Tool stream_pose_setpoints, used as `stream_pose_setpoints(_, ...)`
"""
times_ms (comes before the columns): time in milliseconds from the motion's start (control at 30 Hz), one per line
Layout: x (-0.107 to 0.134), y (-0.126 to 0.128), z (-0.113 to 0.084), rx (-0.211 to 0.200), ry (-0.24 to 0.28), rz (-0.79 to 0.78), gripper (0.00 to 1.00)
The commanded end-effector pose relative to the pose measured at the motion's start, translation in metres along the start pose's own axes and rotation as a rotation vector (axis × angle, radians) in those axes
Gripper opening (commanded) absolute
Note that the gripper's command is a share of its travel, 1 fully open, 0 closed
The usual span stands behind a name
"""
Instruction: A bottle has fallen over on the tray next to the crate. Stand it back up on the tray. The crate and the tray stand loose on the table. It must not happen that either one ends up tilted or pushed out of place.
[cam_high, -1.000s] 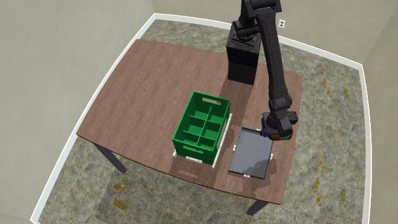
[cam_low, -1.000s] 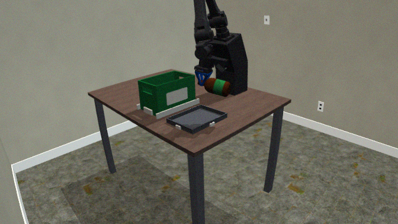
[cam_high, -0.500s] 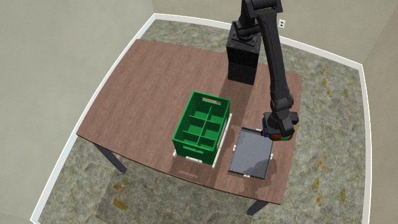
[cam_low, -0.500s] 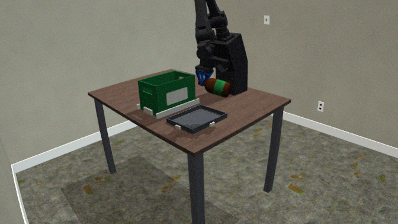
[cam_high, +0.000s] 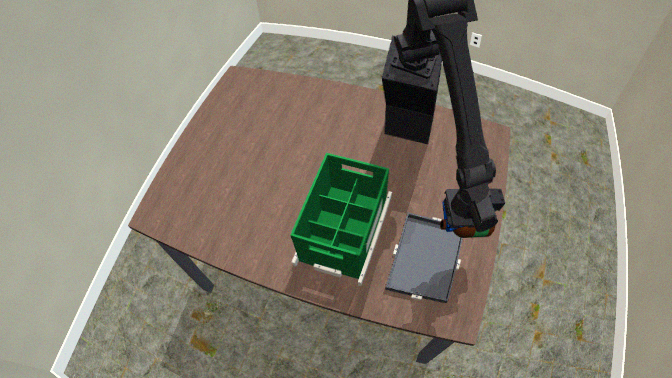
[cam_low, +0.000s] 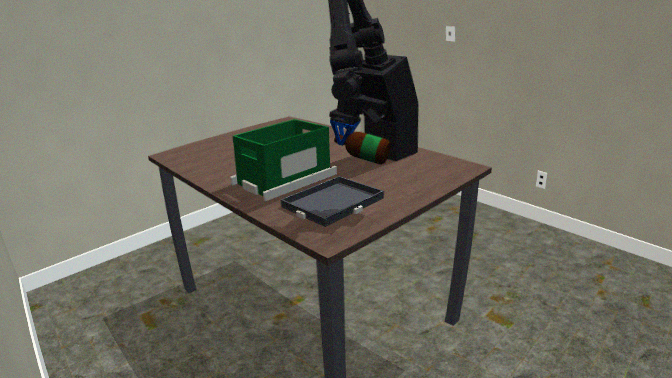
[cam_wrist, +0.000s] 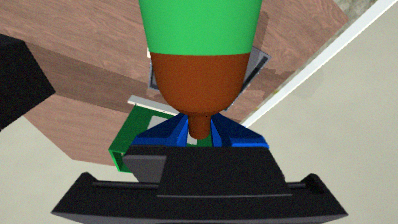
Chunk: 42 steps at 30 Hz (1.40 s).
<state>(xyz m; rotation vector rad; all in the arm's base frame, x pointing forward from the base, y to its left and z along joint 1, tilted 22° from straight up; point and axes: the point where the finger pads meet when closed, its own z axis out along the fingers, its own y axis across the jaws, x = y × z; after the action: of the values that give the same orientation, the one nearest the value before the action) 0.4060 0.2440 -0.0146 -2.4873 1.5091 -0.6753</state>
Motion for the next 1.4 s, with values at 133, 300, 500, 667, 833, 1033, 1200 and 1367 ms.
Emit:
stream_pose_setpoints(133,-0.0038,-0.0048,0.0005,-0.006,-0.001,0.004,0.0)
stream_pose_setpoints(300,-0.0038,-0.0048,0.0005,-0.006,-0.001,0.004,0.0)
stream_pose_setpoints(500,-0.0038,-0.0048,0.0005,-0.006,-0.001,0.004,0.0)
stream_pose_setpoints(667,-0.0039,-0.0048,0.0006,-0.006,-0.001,0.004,0.0)
stream_pose_setpoints(833,-0.0076,-0.0067,-0.0001,-0.002,0.003,-0.001,0.0)
stream_pose_setpoints(1033,-0.0082,-0.0083,-0.0007,0.001,0.015,-0.001,0.0)
stream_pose_setpoints(1200,-0.0082,-0.008,-0.0005,-0.001,0.041,-0.001,0.0)
stream_pose_setpoints(1367,-0.0082,-0.0078,-0.0005,-0.001,0.074,0.0,0.0)
